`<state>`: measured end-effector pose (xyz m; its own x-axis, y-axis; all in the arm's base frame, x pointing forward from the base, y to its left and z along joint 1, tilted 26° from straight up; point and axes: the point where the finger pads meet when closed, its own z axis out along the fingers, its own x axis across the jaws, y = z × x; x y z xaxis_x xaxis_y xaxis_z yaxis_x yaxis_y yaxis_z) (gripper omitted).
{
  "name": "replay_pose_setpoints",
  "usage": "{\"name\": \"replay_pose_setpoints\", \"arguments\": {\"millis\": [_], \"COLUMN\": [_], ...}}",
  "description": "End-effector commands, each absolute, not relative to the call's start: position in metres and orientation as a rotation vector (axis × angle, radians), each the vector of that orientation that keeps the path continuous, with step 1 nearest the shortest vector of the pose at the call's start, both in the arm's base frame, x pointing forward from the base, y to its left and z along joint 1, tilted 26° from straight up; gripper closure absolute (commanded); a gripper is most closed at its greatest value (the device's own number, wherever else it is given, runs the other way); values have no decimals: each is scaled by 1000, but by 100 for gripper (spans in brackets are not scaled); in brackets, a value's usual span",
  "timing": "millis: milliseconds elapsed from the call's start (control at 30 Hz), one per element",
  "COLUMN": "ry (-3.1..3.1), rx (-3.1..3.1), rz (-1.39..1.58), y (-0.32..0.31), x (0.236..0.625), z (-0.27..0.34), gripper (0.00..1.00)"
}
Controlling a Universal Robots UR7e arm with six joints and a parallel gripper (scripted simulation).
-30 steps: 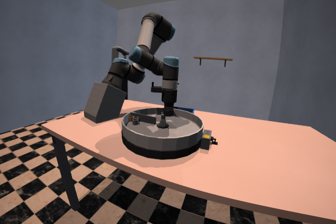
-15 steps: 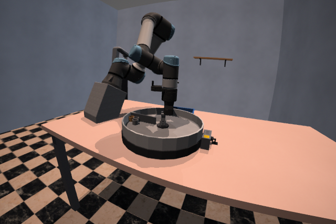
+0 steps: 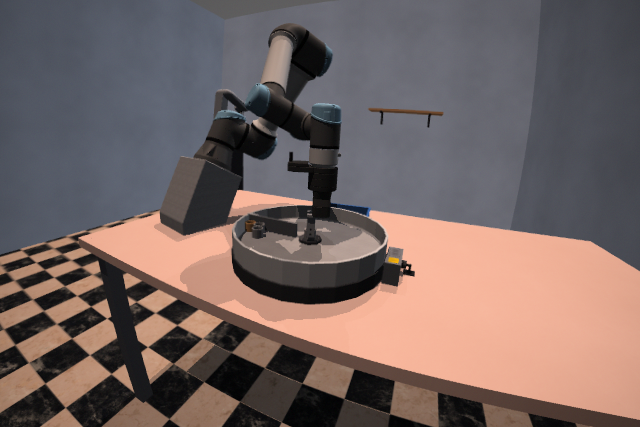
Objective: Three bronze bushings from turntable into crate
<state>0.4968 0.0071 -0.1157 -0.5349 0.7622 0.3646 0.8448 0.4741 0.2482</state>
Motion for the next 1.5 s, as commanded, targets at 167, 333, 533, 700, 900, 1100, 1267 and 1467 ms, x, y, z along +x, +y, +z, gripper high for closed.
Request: {"name": "replay_pose_setpoints", "arguments": {"millis": [167, 333, 533, 700, 900, 1100, 1267, 1467], "ry": [-2518, -2518, -2518, -2518, -2518, -2518, -2518, -2518], "rx": [-1392, -1392, -1392, -1392, -1392, -1392, -1392, -1392], "rz": [-597, -597, -597, -597, -597, -597, -597, -597], "y": [5, 4, 4, 3, 2, 2, 0, -1], "x": [497, 497, 497, 497, 497, 497, 497, 497], "z": [-111, -110, -110, -107, -105, -105, -102, -100], "gripper": [58, 58, 58, 58, 58, 58, 58, 58]}}
